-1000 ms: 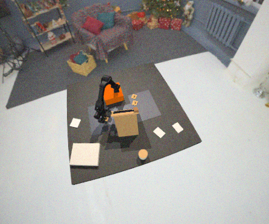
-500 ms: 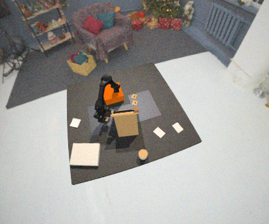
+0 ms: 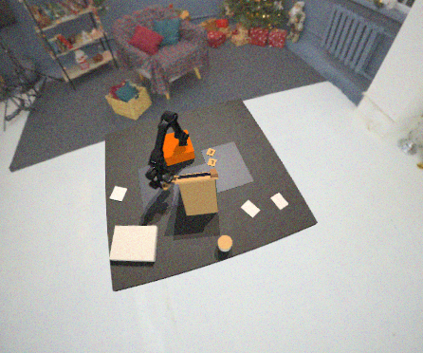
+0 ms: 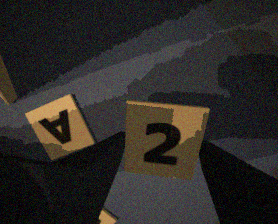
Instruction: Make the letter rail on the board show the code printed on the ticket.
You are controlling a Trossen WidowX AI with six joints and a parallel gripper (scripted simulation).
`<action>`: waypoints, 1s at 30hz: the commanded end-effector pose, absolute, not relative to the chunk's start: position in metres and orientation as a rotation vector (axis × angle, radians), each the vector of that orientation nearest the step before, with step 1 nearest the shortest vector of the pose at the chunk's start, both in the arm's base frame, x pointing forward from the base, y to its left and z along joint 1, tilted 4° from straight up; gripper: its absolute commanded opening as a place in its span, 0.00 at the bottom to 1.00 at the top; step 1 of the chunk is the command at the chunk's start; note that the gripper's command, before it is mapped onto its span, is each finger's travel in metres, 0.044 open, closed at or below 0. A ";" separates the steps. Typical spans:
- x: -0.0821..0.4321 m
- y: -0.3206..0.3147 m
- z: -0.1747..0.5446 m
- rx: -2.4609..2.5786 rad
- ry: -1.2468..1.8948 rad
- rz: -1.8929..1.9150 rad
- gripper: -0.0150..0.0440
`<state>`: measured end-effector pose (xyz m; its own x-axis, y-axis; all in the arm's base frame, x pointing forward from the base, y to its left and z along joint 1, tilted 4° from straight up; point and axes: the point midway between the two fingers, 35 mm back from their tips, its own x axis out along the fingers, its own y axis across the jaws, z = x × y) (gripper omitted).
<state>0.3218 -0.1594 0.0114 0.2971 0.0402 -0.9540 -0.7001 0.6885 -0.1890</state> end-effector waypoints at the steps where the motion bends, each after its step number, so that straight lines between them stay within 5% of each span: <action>1: 0.323 -0.160 0.024 -0.575 1.118 0.423 0.25; 30: 0.309 -0.148 0.103 0.067 0.634 -0.040 0.25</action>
